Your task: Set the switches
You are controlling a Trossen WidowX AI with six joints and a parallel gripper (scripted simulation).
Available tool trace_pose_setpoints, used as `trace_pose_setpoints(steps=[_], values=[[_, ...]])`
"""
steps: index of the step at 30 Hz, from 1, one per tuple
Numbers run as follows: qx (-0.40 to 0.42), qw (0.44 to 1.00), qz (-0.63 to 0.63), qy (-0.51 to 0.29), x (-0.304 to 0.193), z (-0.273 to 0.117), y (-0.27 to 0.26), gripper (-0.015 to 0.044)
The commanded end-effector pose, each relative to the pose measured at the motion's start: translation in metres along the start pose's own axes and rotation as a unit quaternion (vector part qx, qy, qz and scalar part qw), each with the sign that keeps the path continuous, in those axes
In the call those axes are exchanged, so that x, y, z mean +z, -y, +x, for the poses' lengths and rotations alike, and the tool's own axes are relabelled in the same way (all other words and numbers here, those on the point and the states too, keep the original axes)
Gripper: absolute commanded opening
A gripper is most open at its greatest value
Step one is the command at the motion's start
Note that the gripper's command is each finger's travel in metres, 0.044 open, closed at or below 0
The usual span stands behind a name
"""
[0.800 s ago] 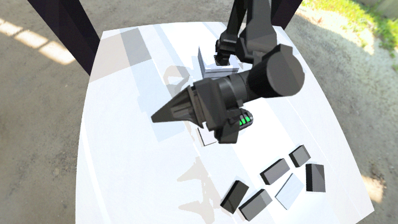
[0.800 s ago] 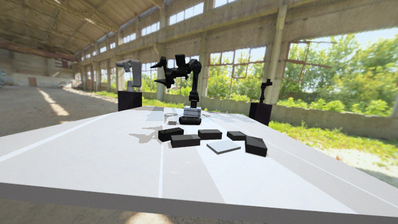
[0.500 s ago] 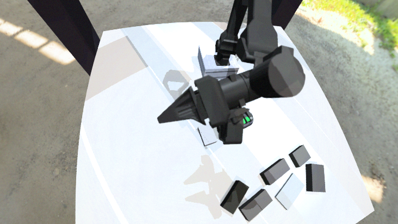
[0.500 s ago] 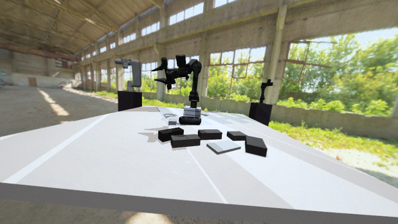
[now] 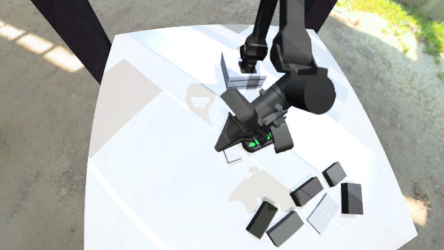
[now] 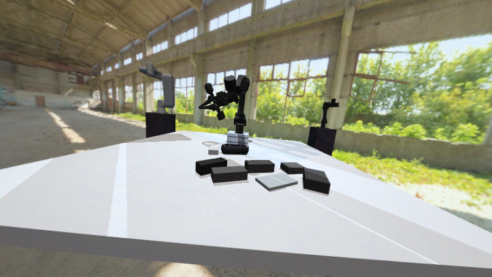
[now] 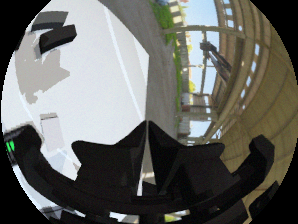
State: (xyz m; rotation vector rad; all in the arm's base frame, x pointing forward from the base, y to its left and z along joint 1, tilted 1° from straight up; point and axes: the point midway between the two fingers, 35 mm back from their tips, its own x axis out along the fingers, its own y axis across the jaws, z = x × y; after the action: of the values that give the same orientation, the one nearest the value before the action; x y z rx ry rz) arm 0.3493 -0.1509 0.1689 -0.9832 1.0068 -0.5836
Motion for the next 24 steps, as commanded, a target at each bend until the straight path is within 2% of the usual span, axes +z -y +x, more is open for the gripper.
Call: trace_pose_setpoints(steps=[1,11,17,24], values=[[0.093,0.984,0.147,0.033,-0.001,-0.016,-0.046,0.0000],[0.244,0.901,0.359,-0.001,-0.010,-0.049,-0.115,0.0000],[0.320,0.820,0.470,-0.069,-0.023,-0.074,-0.153,0.0000],[0.369,0.729,0.555,-0.159,-0.040,-0.098,-0.185,0.0000]])
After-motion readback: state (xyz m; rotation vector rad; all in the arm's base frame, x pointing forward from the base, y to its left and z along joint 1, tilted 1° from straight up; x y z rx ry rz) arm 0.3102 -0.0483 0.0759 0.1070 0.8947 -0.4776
